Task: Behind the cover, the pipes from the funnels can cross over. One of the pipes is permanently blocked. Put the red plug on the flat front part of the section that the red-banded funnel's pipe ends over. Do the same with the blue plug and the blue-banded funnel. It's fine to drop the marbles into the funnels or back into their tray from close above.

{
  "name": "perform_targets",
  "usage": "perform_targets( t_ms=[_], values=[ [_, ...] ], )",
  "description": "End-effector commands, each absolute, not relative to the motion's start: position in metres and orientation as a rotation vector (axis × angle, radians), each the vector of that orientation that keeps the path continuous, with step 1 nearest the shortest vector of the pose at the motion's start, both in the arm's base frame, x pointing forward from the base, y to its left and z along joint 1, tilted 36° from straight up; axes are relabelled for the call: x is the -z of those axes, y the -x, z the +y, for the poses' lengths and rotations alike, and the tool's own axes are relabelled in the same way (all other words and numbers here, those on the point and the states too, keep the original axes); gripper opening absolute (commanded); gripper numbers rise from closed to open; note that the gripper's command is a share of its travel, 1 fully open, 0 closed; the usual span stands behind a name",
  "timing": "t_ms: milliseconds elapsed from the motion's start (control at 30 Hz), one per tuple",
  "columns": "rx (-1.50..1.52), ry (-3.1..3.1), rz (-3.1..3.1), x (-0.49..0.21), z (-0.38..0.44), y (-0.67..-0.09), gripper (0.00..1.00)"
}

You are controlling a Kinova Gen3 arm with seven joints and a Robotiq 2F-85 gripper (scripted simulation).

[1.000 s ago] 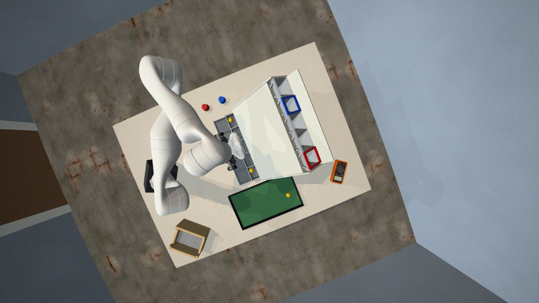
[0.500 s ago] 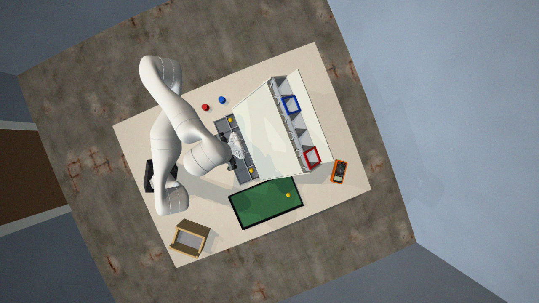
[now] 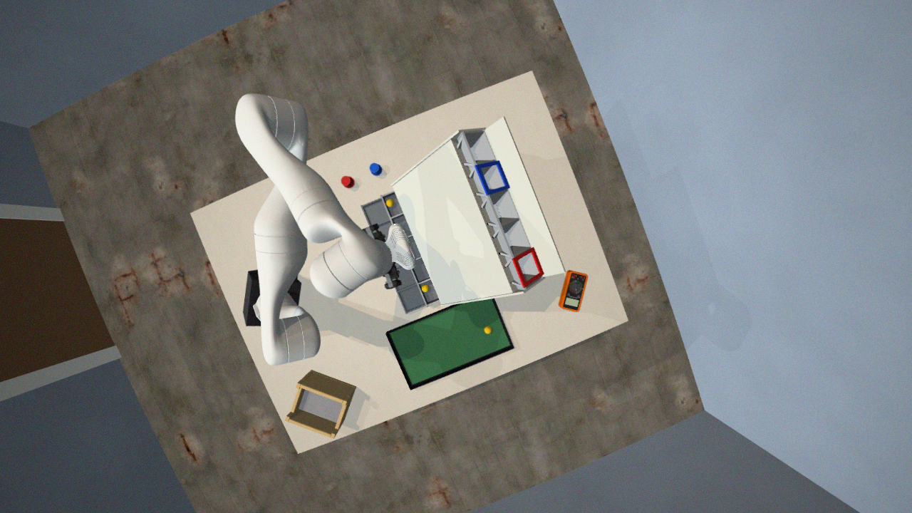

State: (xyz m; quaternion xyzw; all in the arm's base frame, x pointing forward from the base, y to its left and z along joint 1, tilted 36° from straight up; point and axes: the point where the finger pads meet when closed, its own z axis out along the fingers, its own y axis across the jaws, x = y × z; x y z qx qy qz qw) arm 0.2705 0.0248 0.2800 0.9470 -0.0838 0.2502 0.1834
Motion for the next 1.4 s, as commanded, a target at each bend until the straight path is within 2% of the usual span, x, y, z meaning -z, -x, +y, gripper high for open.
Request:
perform_targets(
  t_ms=[0, 200, 233, 1367],
  values=[
    [-0.707, -2.671, -0.236, -0.2803, 0.0249, -0.2705, 1.00],
    [-0.707, -2.671, -0.236, -0.2803, 0.0249, -0.2705, 1.00],
    [-0.707, -2.671, -0.236, -0.2803, 0.0249, -0.2705, 0.50],
    [-0.707, -2.671, -0.236, -0.2803, 0.0249, -0.2705, 0.50]
  ],
)
